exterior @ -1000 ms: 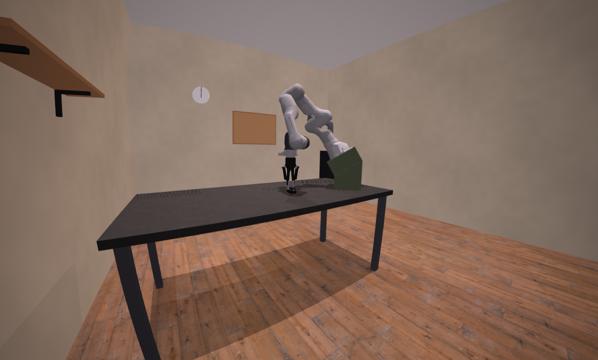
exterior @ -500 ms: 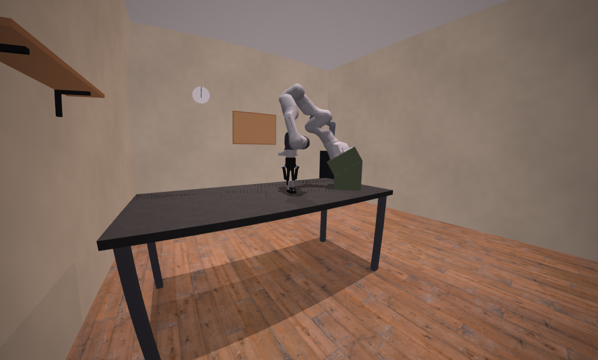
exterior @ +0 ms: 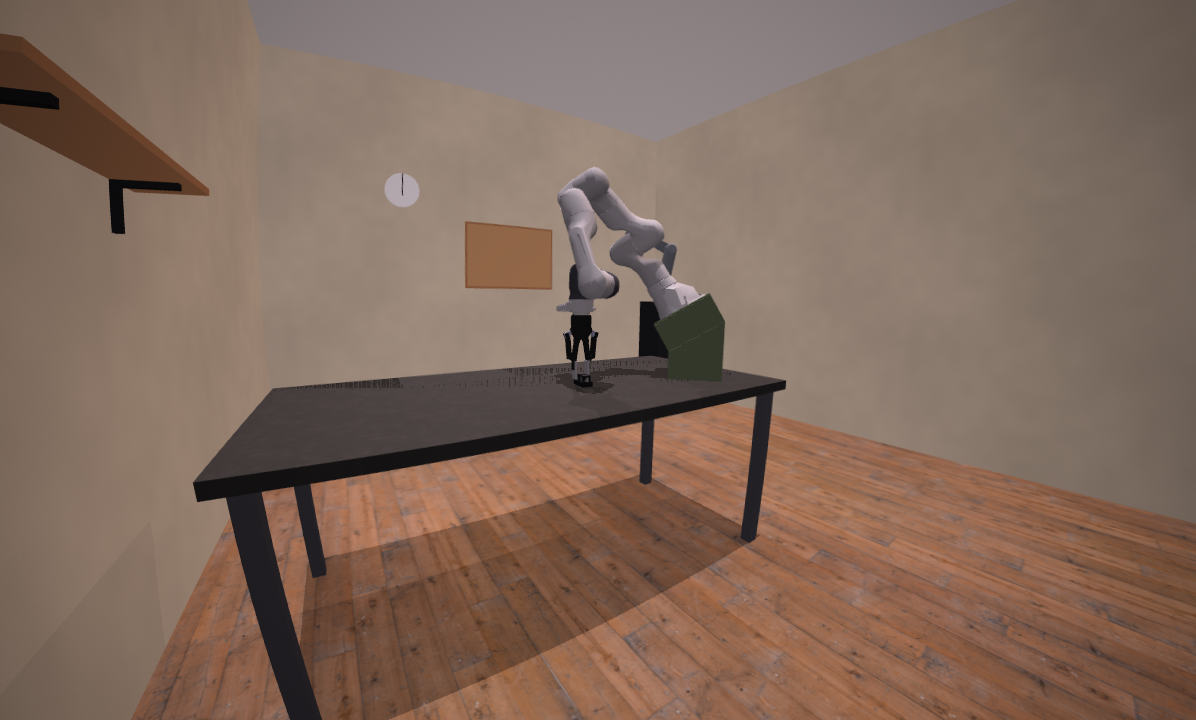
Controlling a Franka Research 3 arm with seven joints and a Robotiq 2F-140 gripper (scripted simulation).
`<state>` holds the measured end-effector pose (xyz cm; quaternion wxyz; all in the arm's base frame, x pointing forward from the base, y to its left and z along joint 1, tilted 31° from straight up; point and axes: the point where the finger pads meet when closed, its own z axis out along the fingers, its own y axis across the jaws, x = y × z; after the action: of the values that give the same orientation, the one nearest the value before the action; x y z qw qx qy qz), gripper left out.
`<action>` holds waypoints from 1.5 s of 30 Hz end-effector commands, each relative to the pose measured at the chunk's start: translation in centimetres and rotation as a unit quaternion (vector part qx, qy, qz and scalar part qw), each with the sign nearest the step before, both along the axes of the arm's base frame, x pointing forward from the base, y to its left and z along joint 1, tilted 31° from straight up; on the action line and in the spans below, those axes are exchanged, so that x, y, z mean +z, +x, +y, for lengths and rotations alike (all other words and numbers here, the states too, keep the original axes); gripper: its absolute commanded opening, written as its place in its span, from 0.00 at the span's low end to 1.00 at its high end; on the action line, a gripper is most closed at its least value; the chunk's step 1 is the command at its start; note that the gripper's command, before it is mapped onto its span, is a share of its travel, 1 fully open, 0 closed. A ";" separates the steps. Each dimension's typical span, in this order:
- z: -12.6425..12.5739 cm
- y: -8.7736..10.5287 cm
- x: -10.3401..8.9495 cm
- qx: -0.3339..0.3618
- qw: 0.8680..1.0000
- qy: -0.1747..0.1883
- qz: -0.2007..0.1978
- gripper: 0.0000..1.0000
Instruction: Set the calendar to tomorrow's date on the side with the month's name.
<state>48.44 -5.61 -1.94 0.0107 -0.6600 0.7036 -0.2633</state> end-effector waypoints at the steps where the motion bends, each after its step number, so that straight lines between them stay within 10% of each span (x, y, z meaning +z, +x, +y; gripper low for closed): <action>1: -0.1 0.0 0.0 0.000 1.000 -0.002 -0.001 0.28; 38: 3.1 -3.3 7.7 0.000 1.000 -0.002 -0.001 0.28; 39: 3.1 -3.3 7.7 0.000 1.000 -0.002 -0.001 1.00; 45: 3.1 -3.3 7.7 0.000 1.000 -0.002 -0.001 1.00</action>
<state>45.44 -2.13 5.70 0.0416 -0.6349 0.7216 -0.2727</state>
